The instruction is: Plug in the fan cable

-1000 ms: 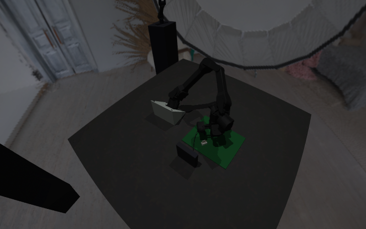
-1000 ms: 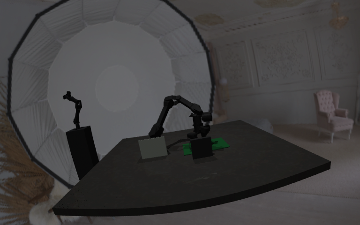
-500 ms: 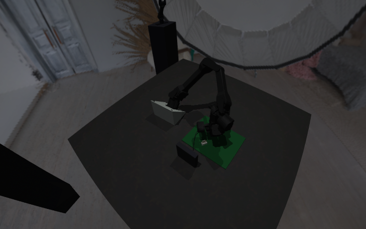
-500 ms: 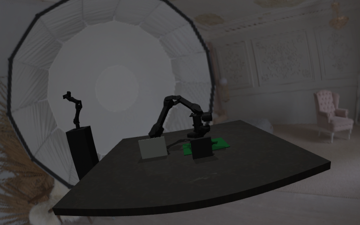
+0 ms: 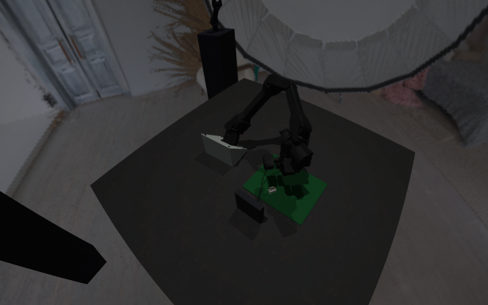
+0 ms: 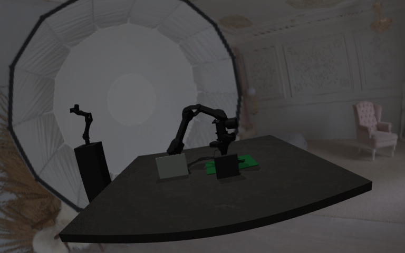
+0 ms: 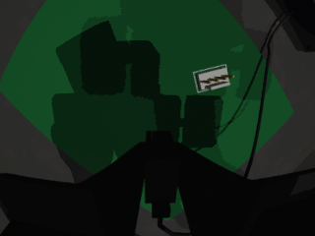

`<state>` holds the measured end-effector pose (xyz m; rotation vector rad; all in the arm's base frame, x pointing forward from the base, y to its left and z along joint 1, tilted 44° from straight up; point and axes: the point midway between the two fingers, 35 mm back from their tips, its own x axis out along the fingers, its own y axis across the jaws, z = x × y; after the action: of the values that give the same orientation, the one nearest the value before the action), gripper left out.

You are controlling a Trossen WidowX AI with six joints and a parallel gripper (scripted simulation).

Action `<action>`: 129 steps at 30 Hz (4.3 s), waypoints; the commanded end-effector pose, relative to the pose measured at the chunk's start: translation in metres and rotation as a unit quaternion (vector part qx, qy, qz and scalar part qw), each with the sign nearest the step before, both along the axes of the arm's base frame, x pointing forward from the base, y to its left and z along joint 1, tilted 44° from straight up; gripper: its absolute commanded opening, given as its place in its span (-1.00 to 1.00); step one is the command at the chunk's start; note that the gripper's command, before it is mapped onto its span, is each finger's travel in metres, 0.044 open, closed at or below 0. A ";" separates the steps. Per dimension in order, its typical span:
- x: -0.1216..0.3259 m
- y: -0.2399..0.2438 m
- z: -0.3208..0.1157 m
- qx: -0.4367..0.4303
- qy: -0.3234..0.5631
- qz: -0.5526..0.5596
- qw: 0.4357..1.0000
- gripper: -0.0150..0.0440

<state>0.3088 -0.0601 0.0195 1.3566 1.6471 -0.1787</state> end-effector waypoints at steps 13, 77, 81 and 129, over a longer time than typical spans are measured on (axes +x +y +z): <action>-0.004 -0.014 -0.011 -0.019 -0.154 0.172 0.973 -0.49; -0.015 -0.048 -0.044 -0.061 -0.548 0.593 0.587 -0.49; -0.015 -0.048 -0.044 -0.061 -0.548 0.593 0.587 -0.49; -0.012 -0.031 -0.061 -0.060 -0.545 0.590 0.593 -0.49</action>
<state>0.2966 -0.0918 -0.0407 -0.1337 1.0187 1.1091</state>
